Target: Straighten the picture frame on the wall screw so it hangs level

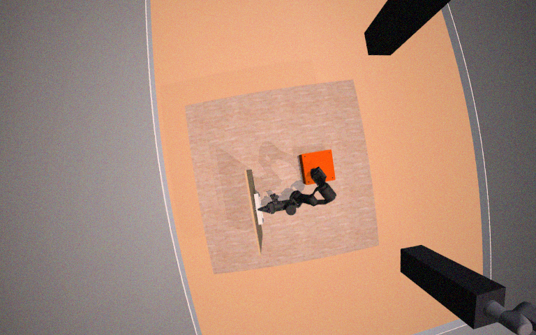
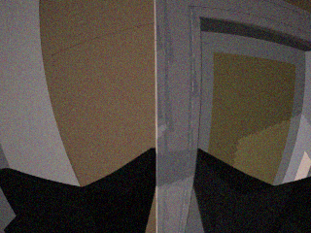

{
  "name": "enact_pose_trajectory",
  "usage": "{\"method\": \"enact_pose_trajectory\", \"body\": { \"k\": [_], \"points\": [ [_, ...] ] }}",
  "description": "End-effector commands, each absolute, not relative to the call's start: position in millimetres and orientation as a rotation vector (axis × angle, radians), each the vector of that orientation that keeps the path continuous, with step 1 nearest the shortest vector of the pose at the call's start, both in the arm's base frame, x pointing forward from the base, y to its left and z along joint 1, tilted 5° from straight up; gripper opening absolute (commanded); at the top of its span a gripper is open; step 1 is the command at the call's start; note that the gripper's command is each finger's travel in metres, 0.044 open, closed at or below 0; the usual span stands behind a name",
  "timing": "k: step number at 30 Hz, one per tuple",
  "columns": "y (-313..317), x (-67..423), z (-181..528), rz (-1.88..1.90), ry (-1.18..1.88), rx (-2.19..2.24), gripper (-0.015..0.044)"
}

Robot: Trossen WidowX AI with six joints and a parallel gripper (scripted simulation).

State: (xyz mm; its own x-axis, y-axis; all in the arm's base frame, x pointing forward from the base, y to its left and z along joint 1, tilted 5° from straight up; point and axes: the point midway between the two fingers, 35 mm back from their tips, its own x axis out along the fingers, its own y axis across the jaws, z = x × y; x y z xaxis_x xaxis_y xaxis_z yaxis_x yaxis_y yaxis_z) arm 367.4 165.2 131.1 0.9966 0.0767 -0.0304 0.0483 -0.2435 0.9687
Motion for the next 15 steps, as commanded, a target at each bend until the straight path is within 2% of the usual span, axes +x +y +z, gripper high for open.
{"method": "enact_pose_trajectory", "body": {
  "k": [1,15],
  "points": [
    [165.3,367.4,133.1,0.032,0.091,1.816,0.0000],
    [164.9,367.5,134.7,0.032,0.091,1.816,0.0000]
  ]
}}
